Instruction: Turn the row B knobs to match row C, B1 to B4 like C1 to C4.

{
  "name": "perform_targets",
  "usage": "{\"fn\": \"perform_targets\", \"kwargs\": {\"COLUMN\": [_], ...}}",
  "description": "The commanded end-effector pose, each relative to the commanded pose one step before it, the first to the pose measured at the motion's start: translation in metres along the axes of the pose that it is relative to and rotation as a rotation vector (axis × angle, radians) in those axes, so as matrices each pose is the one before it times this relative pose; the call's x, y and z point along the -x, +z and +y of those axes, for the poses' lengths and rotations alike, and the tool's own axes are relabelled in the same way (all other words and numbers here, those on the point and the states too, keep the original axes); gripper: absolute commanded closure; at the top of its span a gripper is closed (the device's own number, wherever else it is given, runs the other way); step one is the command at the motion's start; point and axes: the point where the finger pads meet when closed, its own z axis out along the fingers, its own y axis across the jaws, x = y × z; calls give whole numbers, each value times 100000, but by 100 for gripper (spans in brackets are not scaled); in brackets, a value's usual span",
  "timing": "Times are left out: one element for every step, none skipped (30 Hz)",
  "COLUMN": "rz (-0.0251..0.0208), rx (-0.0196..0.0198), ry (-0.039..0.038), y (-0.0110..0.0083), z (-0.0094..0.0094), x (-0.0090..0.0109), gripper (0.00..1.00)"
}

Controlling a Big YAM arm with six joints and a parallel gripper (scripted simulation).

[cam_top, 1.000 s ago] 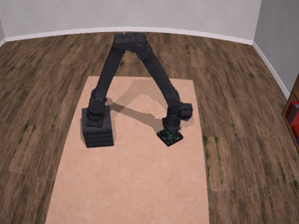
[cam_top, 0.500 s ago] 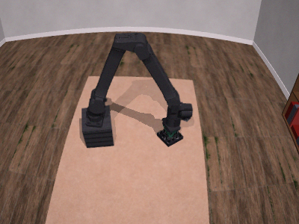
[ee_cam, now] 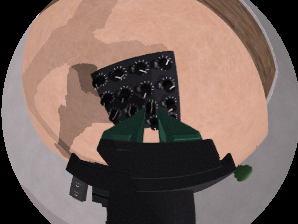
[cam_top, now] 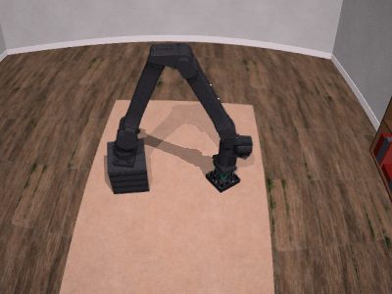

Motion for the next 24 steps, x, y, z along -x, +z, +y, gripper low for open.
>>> {"fn": "perform_targets", "kwargs": {"rz": [-2453, 0, 0, 0, 0, 0, 0, 0, 0, 0, 0, 0, 0, 14, 115, 1, 1, 0, 0, 0, 0, 0, 0, 9], "rx": [-1010, 0, 0, 0, 0, 0, 0, 0, 0, 0, 0, 0, 0, -30, 38, 0, 0, 0, 0, 0, 0, 0, 0, 5], "ry": [417, 0, 0, 0, 0, 0, -24, 0, 0, 0, 0, 0, 0, 40, 45, 29, 17, -1, 1, 0, 0, 0, 0, -29], "y": [147, 0, 0, 0, 0, 0, 0, 0, 0, 0, 0, 0, 0, 0, 0, 0, 0, 0, 0, 0, 0, 0, 0, 2], "z": [-871, 0, 0, 0, 0, 0, 0, 0, 0, 0, 0, 0, 0, -5, 9, 1, 0, 0, 0, 0, 0, 0, 0, 2], "x": [1293, 0, 0, 0, 0, 0, 0, 0, 0, 0, 0, 0, 0, -3, -28, -1, -1, 0, 0, 0, 0, 0, 0, -2], "gripper": [82, 82, 82, 82, 82, 82, 82, 82, 82, 82, 82, 82, 93, 93, 93, 93, 93, 93, 93, 93, 93, 93, 93, 93]}}
